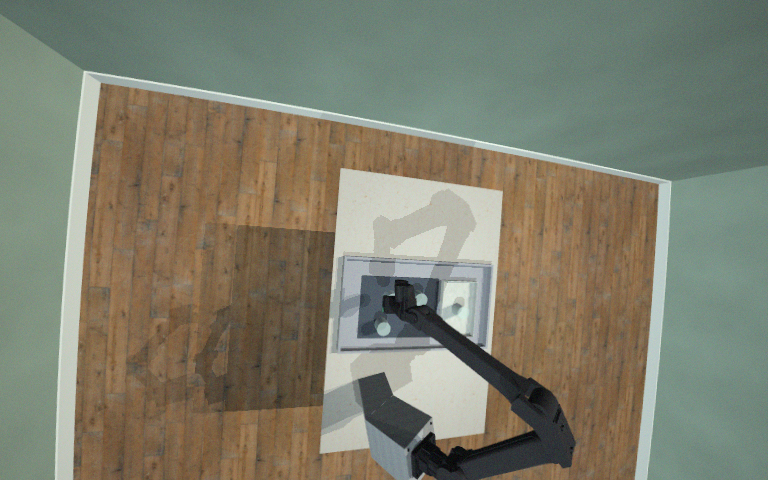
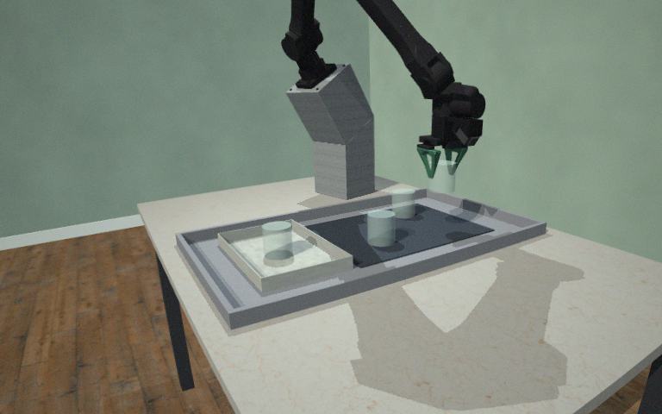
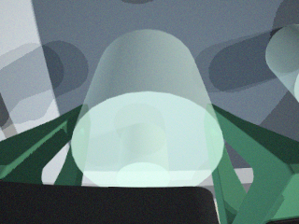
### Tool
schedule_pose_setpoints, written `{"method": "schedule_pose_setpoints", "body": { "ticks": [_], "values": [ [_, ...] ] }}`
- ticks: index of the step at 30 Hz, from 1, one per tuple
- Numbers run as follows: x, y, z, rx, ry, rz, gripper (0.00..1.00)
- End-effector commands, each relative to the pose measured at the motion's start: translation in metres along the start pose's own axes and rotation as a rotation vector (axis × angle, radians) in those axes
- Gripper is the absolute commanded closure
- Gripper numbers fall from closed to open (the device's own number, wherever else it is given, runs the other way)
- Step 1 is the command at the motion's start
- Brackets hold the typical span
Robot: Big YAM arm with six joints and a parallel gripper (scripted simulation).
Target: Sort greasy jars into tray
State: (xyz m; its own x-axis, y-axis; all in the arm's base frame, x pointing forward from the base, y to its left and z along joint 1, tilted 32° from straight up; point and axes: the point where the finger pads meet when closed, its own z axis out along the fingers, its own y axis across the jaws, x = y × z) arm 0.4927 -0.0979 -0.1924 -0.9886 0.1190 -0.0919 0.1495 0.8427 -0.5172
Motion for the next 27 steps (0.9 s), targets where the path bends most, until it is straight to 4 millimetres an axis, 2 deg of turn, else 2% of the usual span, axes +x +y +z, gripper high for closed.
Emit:
{"method": "schedule_pose_setpoints", "body": {
  "ticks": [1,17,18,27],
  "values": [
    [-0.009,0.007,-0.023,-0.002,-0.033,-0.007,1.0],
    [-0.009,0.007,-0.023,-0.002,-0.033,-0.007,1.0],
    [-0.005,0.014,-0.037,-0.002,-0.033,-0.007,1.0],
    [-0.005,0.014,-0.037,-0.002,-0.033,-0.007,1.0]
  ]
}}
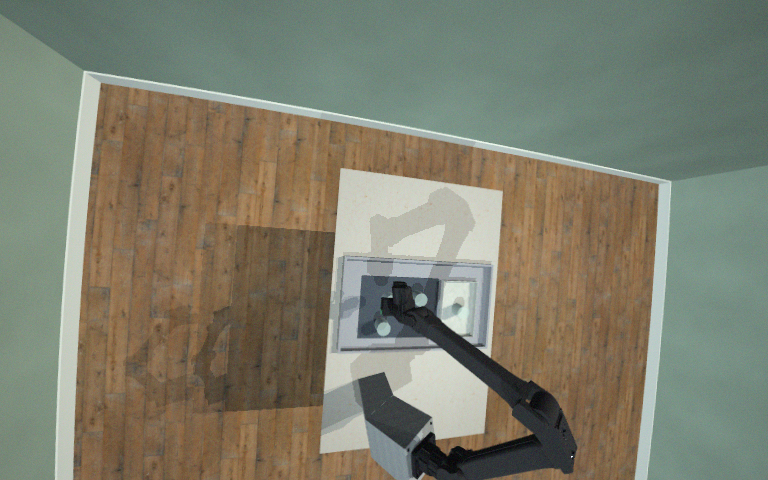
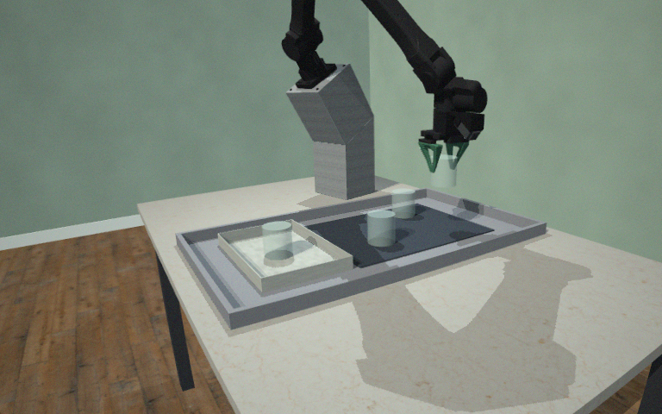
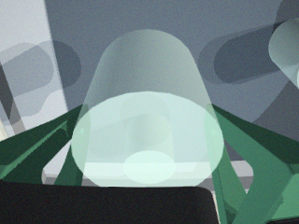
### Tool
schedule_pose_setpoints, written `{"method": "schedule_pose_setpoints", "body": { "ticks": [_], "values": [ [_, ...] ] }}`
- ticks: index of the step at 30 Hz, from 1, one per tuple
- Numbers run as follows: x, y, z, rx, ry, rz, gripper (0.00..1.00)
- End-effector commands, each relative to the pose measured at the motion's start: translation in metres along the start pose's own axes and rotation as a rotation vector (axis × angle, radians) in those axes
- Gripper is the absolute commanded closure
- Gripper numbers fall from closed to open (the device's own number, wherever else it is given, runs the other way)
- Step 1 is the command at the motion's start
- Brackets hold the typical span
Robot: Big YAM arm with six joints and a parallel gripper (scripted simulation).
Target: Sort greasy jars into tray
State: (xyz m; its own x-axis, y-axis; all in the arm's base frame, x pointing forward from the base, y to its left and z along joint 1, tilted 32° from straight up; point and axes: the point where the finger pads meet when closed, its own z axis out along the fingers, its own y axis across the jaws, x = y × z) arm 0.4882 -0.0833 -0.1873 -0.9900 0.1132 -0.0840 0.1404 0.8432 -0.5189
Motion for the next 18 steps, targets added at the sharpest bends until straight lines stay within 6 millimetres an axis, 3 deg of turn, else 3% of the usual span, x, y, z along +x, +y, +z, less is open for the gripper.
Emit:
{"method": "schedule_pose_setpoints", "body": {
  "ticks": [1,18],
  "values": [
    [-0.011,0.001,-0.025,-0.003,-0.037,0.002,1.0],
    [-0.013,-0.048,-0.025,-0.003,-0.037,0.002,1.0]
  ]
}}
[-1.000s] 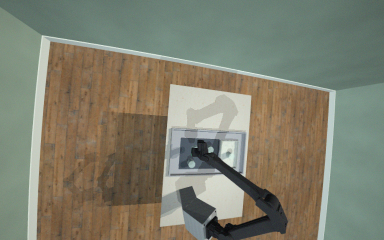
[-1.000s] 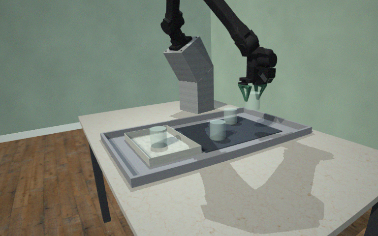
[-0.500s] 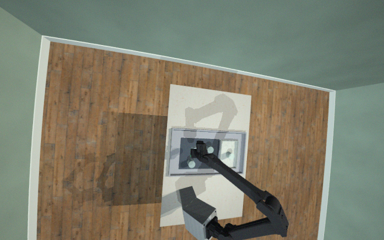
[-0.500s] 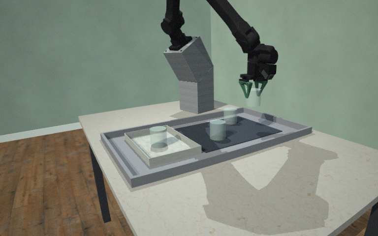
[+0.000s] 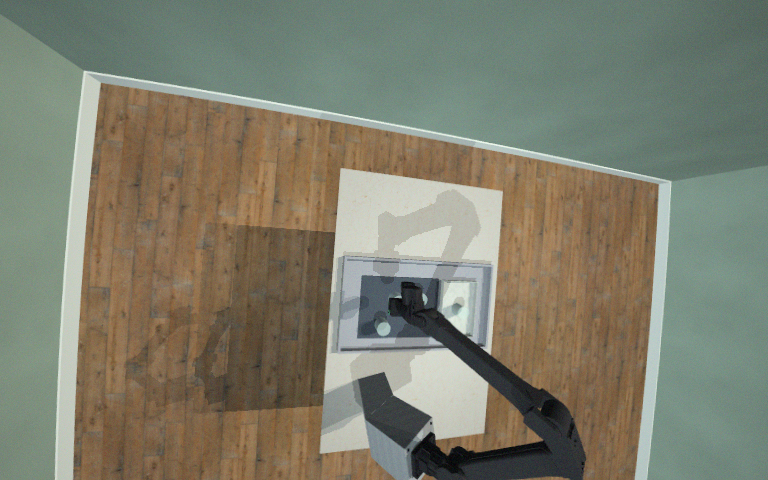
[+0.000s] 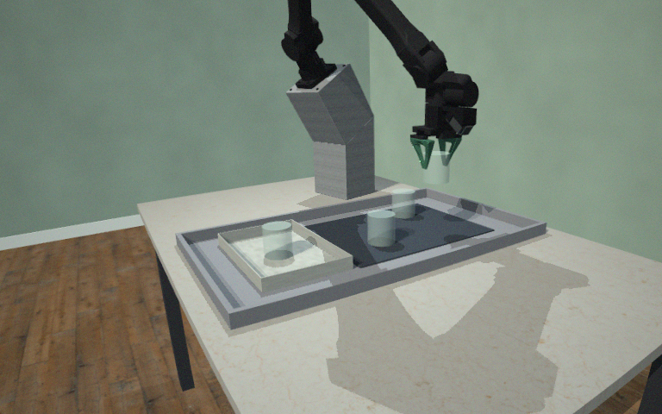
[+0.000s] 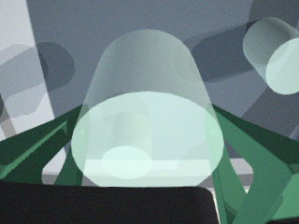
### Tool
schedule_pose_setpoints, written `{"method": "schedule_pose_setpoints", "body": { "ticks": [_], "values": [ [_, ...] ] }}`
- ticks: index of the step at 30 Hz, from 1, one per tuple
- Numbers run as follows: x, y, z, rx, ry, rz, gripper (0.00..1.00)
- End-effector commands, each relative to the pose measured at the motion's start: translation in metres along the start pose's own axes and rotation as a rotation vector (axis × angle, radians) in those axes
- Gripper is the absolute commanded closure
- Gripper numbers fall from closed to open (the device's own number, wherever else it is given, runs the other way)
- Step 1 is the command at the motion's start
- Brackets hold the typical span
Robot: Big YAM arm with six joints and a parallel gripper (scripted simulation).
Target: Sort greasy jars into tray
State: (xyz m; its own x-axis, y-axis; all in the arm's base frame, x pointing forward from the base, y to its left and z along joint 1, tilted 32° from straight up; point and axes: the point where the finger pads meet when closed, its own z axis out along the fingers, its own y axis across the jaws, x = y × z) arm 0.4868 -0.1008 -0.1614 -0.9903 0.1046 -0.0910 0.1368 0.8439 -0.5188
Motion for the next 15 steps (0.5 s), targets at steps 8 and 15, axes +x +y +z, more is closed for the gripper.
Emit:
{"method": "schedule_pose_setpoints", "body": {
  "ticks": [8,15],
  "values": [
    [-0.012,-0.047,-0.012,-0.003,-0.027,0.006,1.0],
    [-0.013,-0.063,-0.012,-0.003,-0.027,0.006,1.0]
  ]
}}
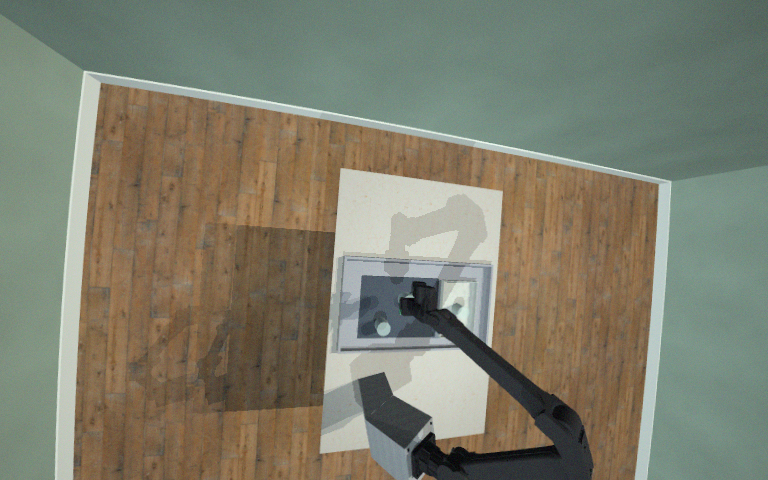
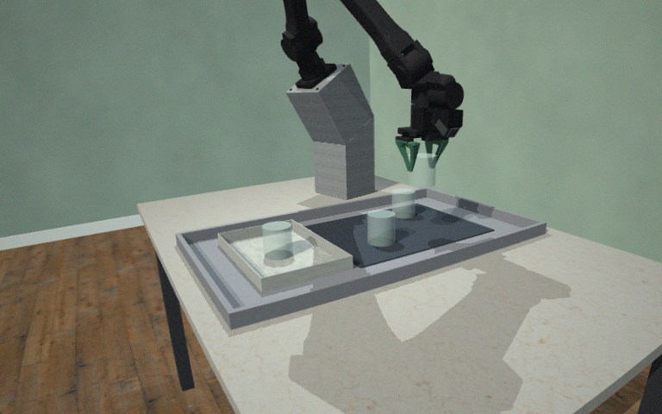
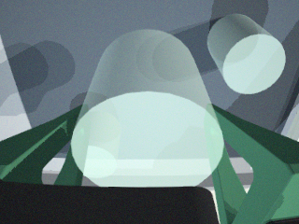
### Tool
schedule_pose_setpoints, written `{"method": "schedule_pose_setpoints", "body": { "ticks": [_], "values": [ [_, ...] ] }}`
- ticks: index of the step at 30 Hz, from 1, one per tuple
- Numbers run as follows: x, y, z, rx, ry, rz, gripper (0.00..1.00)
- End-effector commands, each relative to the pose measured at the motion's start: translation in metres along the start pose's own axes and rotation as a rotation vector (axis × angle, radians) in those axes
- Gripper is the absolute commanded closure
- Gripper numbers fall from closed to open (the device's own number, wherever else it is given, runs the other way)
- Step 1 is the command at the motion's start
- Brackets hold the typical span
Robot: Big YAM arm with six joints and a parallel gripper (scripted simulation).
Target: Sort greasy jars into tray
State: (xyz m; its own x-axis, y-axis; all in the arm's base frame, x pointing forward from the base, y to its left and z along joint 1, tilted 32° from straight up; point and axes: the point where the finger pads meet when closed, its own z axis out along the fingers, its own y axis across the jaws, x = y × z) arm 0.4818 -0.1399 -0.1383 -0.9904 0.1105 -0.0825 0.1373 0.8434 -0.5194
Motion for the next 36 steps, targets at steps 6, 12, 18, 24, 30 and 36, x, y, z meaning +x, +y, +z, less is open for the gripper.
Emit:
{"method": "schedule_pose_setpoints", "body": {
  "ticks": [6,12,18,24,30,36],
  "values": [
    [-0.012,-0.038,-0.013,-0.003,-0.037,0.006,1.0],
    [-0.013,-0.054,-0.013,-0.003,-0.037,0.006,1.0],
    [-0.014,-0.071,-0.013,-0.003,-0.037,0.006,1.0],
    [-0.015,-0.091,-0.013,-0.003,-0.037,0.006,1.0],
    [-0.016,-0.104,-0.013,-0.003,-0.037,0.006,1.0],
    [-0.017,-0.124,-0.013,-0.003,-0.037,0.006,1.0]
  ]
}}
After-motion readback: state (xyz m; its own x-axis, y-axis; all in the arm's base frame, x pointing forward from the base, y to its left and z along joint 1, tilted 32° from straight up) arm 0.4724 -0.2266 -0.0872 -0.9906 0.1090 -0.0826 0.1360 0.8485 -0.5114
